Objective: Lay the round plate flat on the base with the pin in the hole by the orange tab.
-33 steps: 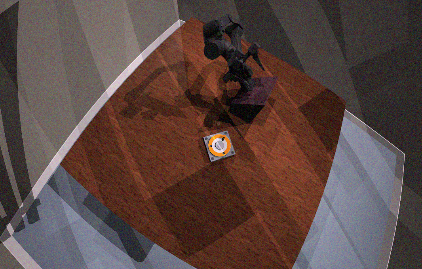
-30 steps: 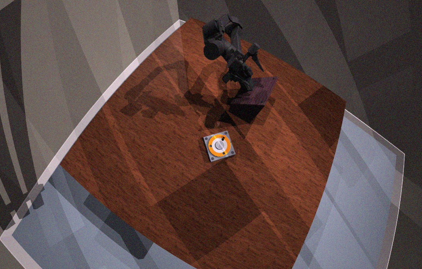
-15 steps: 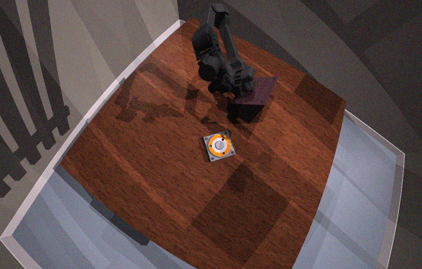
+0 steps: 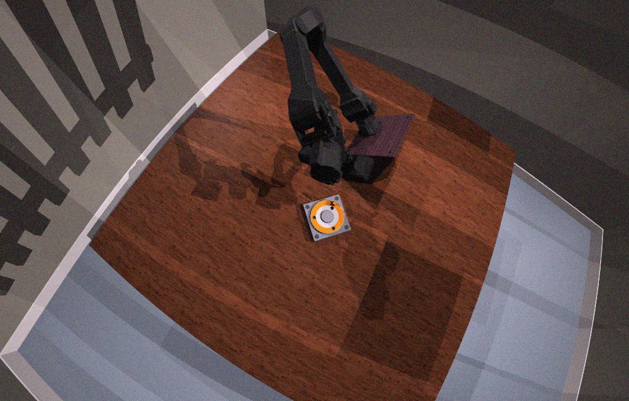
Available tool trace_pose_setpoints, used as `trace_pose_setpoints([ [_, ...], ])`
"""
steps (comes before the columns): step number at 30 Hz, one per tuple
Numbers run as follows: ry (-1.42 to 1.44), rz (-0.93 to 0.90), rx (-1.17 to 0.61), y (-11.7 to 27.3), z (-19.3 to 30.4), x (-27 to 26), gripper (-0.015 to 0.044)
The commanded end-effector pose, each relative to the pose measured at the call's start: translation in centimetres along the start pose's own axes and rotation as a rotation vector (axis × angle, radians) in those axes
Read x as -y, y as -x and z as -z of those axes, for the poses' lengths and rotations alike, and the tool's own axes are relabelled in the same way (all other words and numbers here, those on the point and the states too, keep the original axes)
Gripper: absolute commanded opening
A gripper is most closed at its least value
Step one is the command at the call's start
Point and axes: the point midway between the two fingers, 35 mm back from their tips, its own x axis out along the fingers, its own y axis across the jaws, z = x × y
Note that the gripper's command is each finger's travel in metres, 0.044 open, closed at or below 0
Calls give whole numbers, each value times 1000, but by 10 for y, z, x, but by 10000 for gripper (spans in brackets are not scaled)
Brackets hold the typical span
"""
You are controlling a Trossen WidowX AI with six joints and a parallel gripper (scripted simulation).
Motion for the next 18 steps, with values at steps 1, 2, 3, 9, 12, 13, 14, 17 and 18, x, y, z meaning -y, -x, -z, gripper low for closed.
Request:
trace_pose_setpoints([
  [1, -38, 118, -4, -17, -18, -2, 0],
  [2, -46, 146, -3, -21, -22, -3, 0],
  [3, -56, 182, -2, -27, -27, -4, 0],
  [9, -85, 304, 13, -48, -43, -5, 0],
  [12, -85, 304, 13, -48, -43, -5, 0],
  [13, -85, 304, 13, -48, -43, -5, 0],
  [14, -85, 304, 13, -48, -43, -5, 0],
  [17, -85, 304, 13, -55, -44, -3, 0],
  [18, -84, 304, 13, -60, -44, -1, 0],
])
